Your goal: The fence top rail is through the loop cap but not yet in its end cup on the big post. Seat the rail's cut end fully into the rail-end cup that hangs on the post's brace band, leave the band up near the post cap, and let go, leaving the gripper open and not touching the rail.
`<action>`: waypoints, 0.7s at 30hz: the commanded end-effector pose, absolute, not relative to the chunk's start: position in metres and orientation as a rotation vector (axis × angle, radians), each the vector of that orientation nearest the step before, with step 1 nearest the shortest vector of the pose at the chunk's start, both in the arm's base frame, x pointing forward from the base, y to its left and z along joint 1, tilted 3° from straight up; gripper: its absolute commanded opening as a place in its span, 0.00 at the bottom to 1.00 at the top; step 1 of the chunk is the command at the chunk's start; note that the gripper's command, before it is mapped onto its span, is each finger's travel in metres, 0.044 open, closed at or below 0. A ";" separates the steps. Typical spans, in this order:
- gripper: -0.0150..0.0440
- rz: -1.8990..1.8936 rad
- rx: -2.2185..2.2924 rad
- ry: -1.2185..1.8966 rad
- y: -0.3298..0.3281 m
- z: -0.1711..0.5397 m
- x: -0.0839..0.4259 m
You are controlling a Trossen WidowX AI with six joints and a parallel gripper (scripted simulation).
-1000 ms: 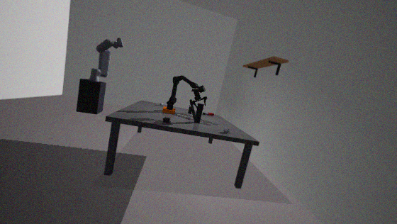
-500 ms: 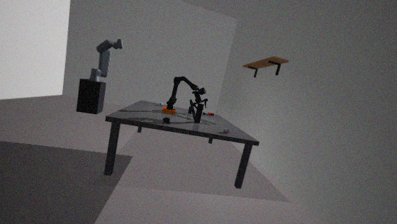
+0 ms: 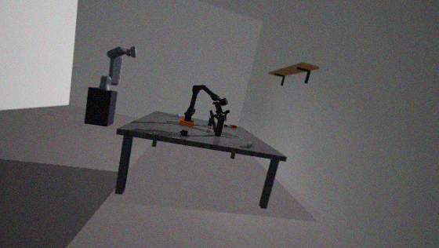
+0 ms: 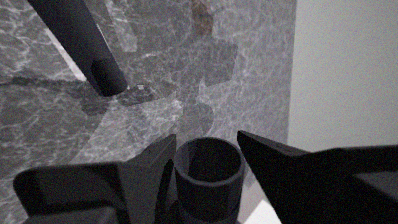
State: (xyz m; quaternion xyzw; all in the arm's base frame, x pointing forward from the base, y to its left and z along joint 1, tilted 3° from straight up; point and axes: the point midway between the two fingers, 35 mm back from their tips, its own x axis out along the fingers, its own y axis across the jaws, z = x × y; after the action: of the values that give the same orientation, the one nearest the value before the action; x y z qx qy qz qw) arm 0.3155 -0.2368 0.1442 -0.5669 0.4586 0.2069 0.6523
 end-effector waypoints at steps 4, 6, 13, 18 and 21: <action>0.45 0.470 -1.280 1.046 -0.237 0.142 0.315; 0.43 0.470 -1.280 1.046 -0.237 0.142 0.315; 0.25 0.508 -1.308 1.023 -0.235 0.142 0.311; 0.25 0.543 -1.333 0.999 -0.234 0.141 0.307; 0.25 0.559 -1.344 0.989 -0.233 0.141 0.305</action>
State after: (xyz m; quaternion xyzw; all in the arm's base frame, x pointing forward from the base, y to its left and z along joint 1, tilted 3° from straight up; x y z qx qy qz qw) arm 0.3071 -0.2338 0.1415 -0.5804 0.4417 0.2361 0.6421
